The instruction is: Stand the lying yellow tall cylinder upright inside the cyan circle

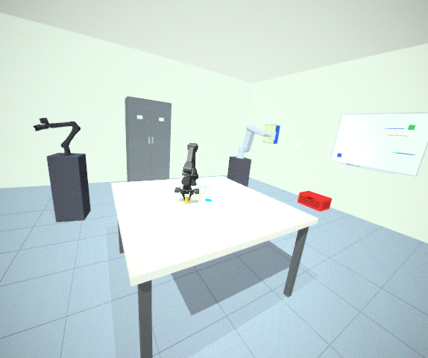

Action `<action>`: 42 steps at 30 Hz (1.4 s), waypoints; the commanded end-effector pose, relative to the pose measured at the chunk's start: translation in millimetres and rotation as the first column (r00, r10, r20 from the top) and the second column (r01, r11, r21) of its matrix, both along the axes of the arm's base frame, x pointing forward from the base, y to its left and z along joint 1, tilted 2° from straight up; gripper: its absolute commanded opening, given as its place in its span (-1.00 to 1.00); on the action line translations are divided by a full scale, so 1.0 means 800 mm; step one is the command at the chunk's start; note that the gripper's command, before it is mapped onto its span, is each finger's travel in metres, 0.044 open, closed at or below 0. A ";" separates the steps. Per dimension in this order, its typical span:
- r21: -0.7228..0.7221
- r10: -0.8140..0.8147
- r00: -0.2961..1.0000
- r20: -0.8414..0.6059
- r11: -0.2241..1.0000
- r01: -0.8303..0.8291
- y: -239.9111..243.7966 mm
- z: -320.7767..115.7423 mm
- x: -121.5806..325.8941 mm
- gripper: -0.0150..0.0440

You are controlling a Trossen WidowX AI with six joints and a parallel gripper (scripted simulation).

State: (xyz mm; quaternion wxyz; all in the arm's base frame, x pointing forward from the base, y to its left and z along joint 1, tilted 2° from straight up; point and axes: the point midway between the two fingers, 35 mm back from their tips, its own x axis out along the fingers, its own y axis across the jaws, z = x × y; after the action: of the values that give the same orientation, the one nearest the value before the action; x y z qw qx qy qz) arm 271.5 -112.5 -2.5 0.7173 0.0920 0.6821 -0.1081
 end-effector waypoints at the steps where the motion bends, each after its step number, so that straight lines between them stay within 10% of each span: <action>1: -0.014 -0.005 1.000 0.012 1.000 0.005 -0.001 0.003 0.003 -0.14; 42: -0.007 0.003 1.000 0.003 1.000 -0.003 0.002 0.124 -0.002 -0.14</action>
State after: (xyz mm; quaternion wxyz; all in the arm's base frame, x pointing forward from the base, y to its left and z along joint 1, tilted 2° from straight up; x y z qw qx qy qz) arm 269.0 -111.3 87.8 0.7156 0.0906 0.6833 -0.1131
